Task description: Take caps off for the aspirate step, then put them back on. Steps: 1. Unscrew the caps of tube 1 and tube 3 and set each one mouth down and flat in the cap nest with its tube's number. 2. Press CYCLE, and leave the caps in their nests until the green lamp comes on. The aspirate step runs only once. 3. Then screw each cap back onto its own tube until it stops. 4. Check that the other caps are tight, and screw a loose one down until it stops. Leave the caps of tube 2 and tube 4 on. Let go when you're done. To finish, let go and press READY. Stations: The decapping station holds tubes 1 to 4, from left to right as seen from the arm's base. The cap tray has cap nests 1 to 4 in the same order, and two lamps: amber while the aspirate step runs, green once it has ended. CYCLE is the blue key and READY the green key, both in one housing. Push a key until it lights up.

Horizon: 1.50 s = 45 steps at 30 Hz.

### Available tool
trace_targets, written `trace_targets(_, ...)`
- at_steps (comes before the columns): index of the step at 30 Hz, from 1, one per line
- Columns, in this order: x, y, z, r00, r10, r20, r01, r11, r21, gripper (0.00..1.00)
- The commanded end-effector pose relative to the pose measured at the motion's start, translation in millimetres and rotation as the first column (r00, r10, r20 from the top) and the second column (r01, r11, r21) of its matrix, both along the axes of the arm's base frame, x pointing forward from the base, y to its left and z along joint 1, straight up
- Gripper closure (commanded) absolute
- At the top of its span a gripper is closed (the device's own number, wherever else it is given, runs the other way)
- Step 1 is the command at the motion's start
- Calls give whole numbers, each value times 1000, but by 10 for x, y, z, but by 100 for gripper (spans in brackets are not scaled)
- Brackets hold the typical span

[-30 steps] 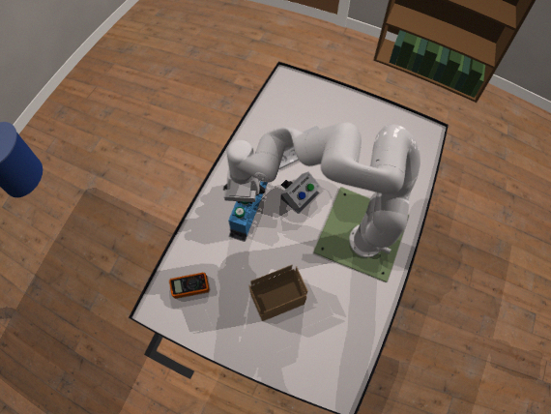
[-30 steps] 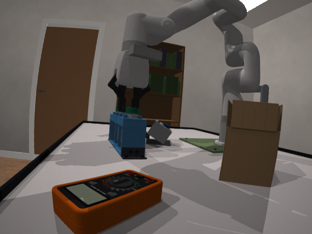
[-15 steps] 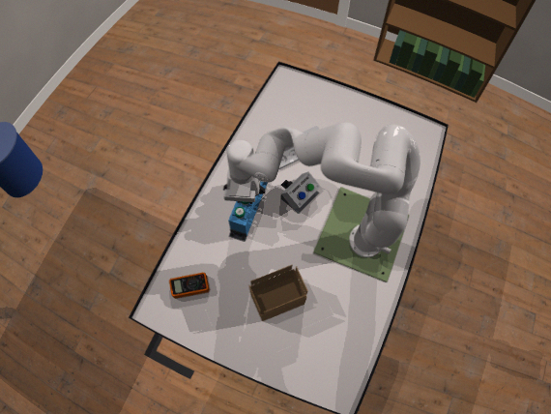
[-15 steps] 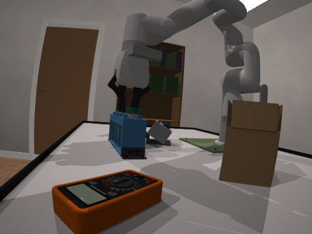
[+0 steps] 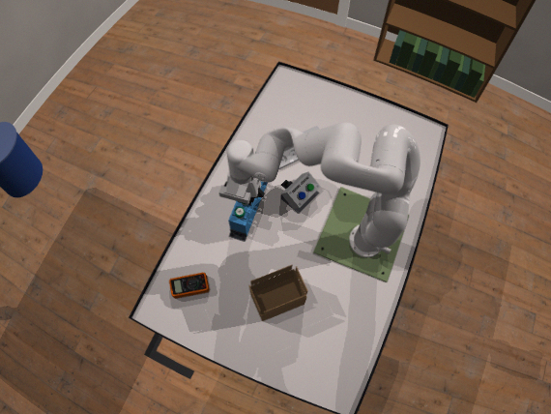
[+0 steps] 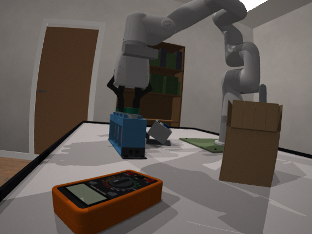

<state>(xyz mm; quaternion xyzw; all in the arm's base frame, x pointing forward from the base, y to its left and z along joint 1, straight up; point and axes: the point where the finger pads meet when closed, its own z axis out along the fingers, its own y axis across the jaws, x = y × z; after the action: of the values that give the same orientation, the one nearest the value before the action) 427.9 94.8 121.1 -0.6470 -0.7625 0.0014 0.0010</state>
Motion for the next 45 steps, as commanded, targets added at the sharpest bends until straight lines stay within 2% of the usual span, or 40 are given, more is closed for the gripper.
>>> trace_targets(1,12,3,13,994,-108,3,108,994,3,100)
trace_targets(6,12,3,13,978,-207,3,207,978,3,100)
trace_targets(13,12,3,13,967,-254,3,254,967,3,100)
trace_targets(14,12,3,13,967,-254,3,254,967,3,54)
trace_targets(26,12,3,13,967,-254,3,254,967,3,54)
trace_targets(40,13,2,433,967,-254,3,254,967,3,54)
trace_targets(45,13,2,468,967,-254,3,254,967,3,54)
